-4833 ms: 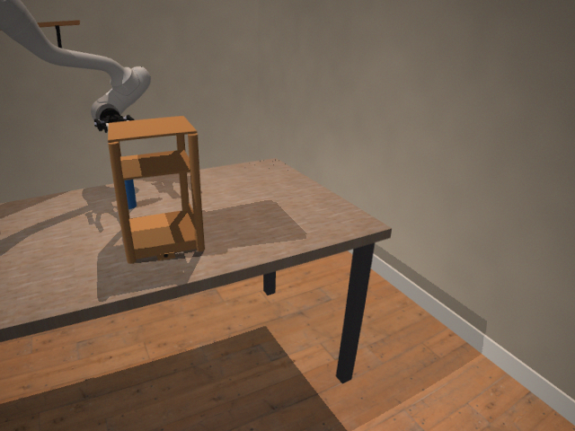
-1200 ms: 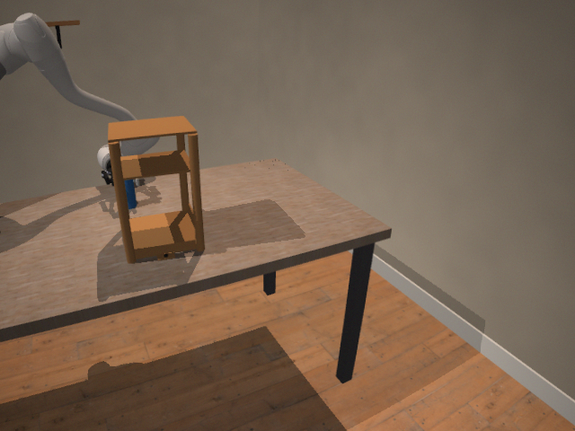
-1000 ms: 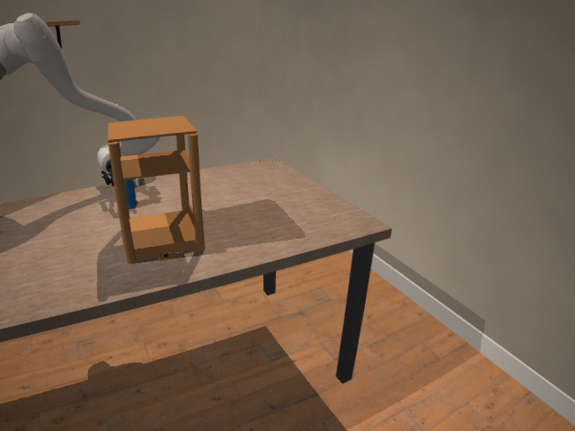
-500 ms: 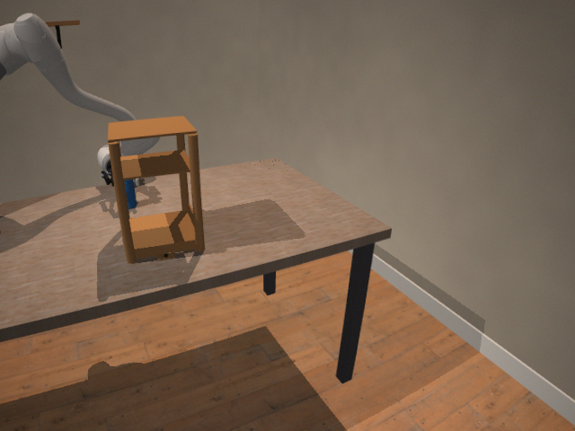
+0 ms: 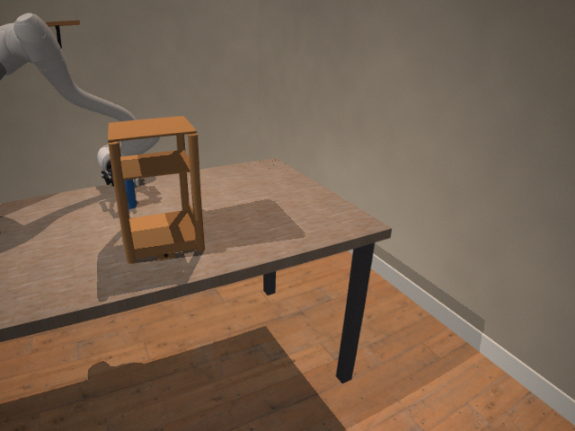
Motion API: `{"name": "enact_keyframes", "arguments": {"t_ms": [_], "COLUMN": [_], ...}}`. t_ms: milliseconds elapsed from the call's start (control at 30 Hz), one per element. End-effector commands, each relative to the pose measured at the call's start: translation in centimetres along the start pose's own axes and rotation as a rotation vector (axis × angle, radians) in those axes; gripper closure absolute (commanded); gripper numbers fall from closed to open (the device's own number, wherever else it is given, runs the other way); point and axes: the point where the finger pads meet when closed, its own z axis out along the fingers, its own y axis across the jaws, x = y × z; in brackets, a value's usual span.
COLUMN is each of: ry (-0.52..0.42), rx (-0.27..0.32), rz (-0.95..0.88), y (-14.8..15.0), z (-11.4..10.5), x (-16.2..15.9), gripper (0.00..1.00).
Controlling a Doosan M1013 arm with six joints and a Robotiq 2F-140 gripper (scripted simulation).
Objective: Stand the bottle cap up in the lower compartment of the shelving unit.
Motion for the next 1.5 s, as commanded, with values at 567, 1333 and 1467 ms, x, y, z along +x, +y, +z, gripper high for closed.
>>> {"name": "enact_keyframes", "arguments": {"t_ms": [567, 1333, 1467], "ry": [0.000, 0.000, 0.000], "rx": [0.000, 0.000, 0.000], "rz": [0.000, 0.000, 0.000], "y": [0.00, 0.00, 0.00], "z": [0.00, 0.00, 0.00], "x": [-0.02, -0.02, -0.09], "gripper": [1.00, 1.00, 1.00]}}
